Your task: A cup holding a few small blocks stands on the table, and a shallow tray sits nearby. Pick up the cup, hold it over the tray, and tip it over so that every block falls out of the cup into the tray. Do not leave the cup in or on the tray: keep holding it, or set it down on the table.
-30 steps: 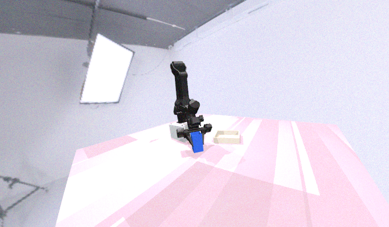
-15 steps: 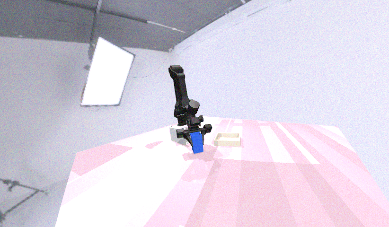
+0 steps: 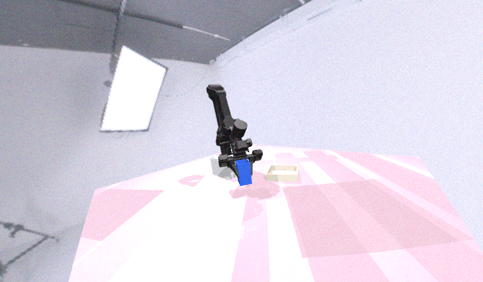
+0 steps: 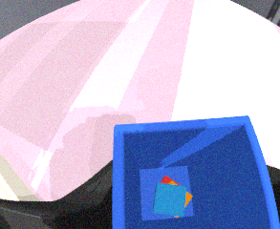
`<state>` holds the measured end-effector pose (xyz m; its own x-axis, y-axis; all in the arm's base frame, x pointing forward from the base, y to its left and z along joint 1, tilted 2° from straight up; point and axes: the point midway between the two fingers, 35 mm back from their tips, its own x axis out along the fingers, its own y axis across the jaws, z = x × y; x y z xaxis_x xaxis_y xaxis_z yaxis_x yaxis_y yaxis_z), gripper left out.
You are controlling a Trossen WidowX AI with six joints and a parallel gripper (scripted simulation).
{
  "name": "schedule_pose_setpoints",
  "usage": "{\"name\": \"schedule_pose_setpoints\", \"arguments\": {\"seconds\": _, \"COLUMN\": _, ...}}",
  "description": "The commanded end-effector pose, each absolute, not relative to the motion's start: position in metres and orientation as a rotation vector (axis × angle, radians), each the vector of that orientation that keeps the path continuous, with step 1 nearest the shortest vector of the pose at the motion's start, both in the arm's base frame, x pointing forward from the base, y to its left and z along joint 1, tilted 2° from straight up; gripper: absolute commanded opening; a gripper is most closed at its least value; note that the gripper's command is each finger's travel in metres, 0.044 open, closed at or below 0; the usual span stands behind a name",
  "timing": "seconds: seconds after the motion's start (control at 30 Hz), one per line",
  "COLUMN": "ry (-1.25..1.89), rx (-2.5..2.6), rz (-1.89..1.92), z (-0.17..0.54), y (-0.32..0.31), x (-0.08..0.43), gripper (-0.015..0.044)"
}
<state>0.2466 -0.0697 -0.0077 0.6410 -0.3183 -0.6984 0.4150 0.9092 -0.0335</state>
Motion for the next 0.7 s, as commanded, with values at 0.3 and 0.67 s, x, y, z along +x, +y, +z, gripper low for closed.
{"name": "schedule_pose_setpoints", "arguments": {"seconds": 0.3, "ry": 0.762, "rx": 0.135, "rz": -0.420, "z": 0.015, "y": -0.069, "x": 0.250, "gripper": 0.0000}}
{"name": "schedule_pose_setpoints", "arguments": {"seconds": 0.67, "ry": 0.770, "rx": 0.092, "rz": -0.306, "z": 0.018, "y": -0.045, "x": 0.267, "gripper": 0.0000}}
